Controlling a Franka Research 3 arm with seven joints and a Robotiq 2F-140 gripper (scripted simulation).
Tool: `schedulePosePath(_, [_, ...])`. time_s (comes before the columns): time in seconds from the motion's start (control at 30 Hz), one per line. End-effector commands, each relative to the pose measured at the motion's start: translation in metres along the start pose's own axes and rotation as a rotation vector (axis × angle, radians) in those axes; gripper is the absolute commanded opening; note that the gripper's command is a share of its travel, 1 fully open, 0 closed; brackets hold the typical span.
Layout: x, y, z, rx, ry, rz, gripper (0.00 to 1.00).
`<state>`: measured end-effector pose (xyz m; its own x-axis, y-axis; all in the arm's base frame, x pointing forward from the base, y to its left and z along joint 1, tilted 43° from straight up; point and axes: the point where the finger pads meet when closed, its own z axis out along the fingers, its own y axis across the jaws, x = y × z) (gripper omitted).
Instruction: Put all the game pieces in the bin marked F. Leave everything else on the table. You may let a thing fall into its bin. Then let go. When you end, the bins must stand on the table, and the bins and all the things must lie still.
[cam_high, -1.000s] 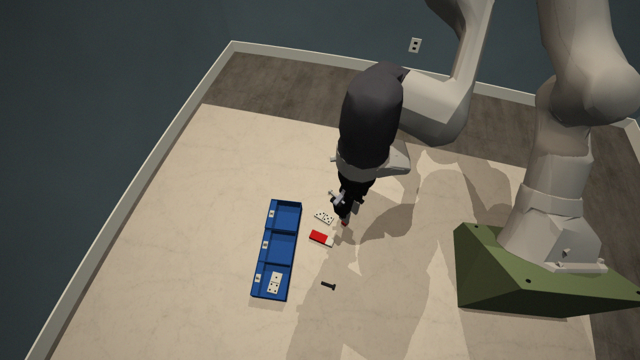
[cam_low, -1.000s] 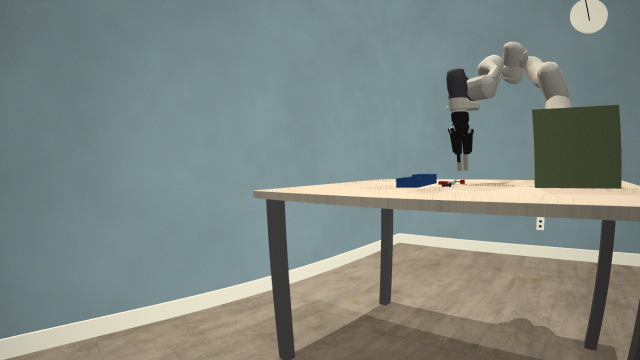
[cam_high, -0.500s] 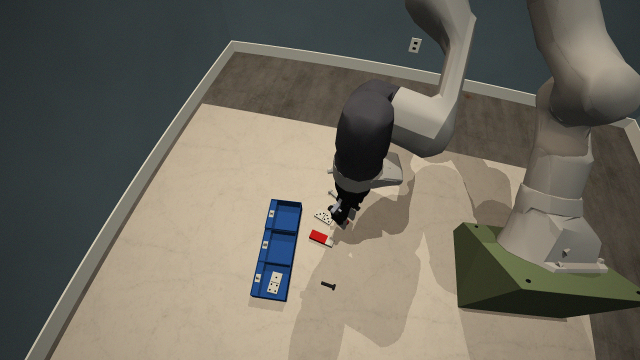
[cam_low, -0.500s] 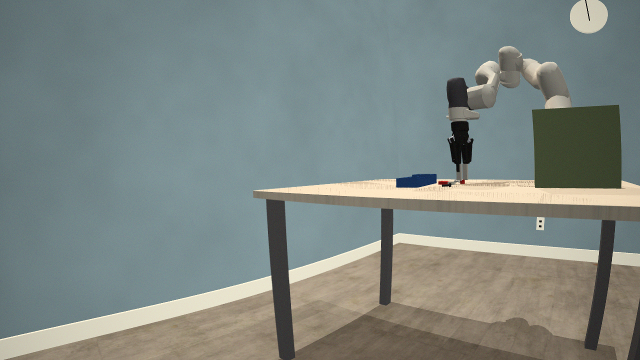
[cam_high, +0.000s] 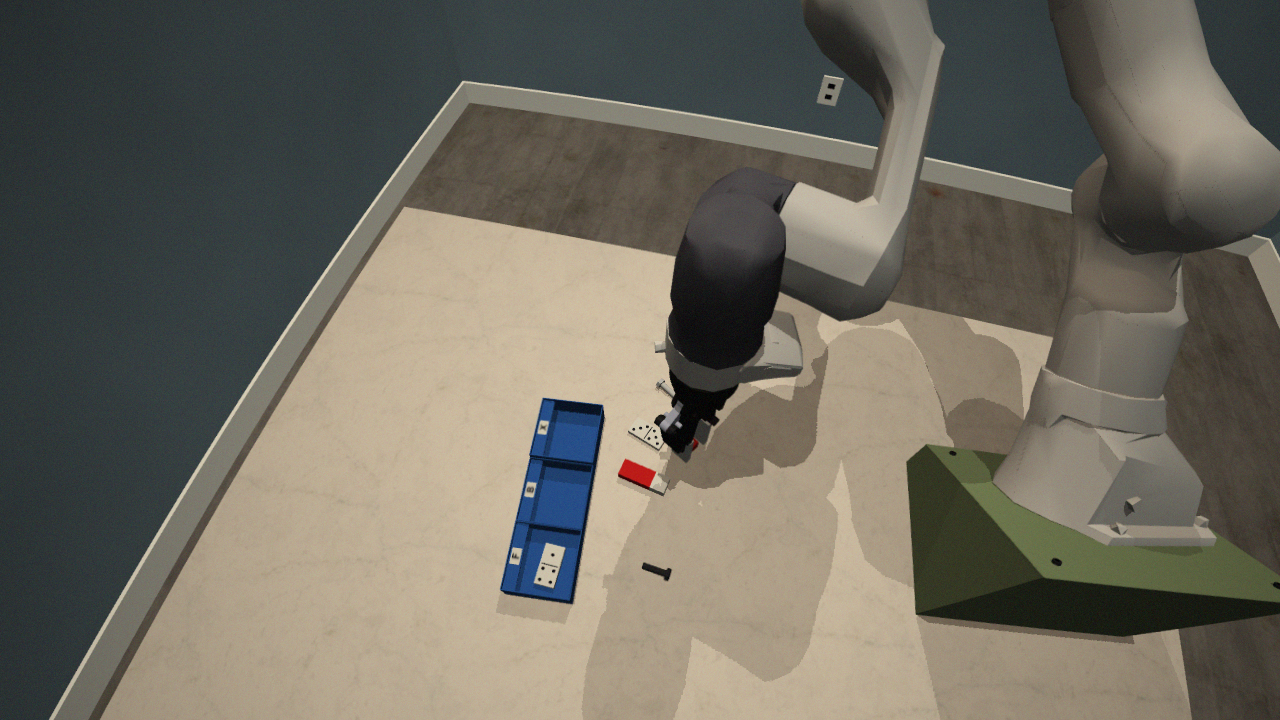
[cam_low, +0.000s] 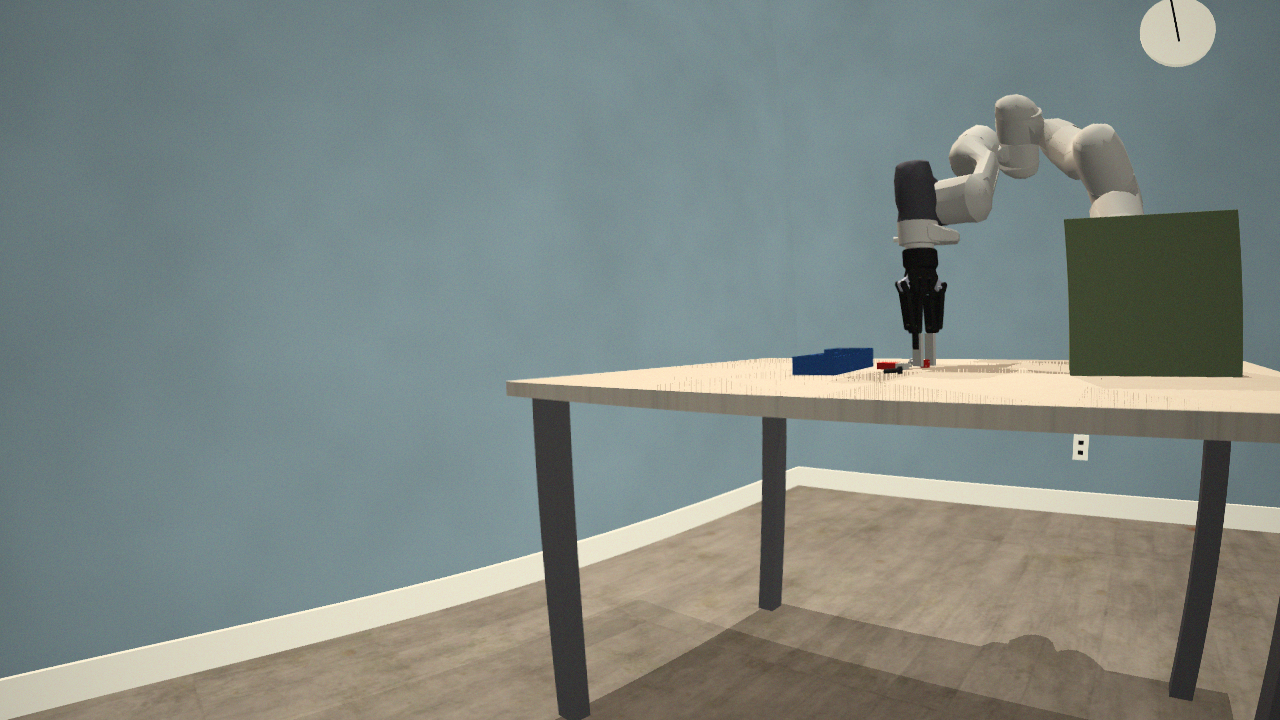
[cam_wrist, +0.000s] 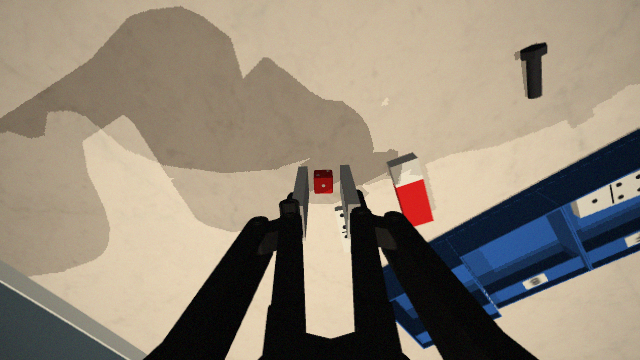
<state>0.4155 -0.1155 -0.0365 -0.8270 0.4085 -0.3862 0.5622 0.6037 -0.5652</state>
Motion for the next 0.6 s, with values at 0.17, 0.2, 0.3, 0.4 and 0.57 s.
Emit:
schedulePosePath(0.17, [-0.0007, 0.0004, 0.0009, -0.005, -0.001, 0.011, 0.07])
schedulePosePath(0.2, [-0.0007, 0.0004, 0.0009, -0.005, -0.001, 0.011, 0.07])
schedulePosePath(0.3, [-0.0007, 0.0004, 0.0009, -0.005, -0.001, 0.011, 0.07])
schedulePosePath(0.4, [-0.0007, 0.0004, 0.0009, -0.005, -0.001, 0.011, 0.07])
schedulePosePath(0.57, [-0.0007, 0.0004, 0.0009, -0.005, -0.001, 0.011, 0.07])
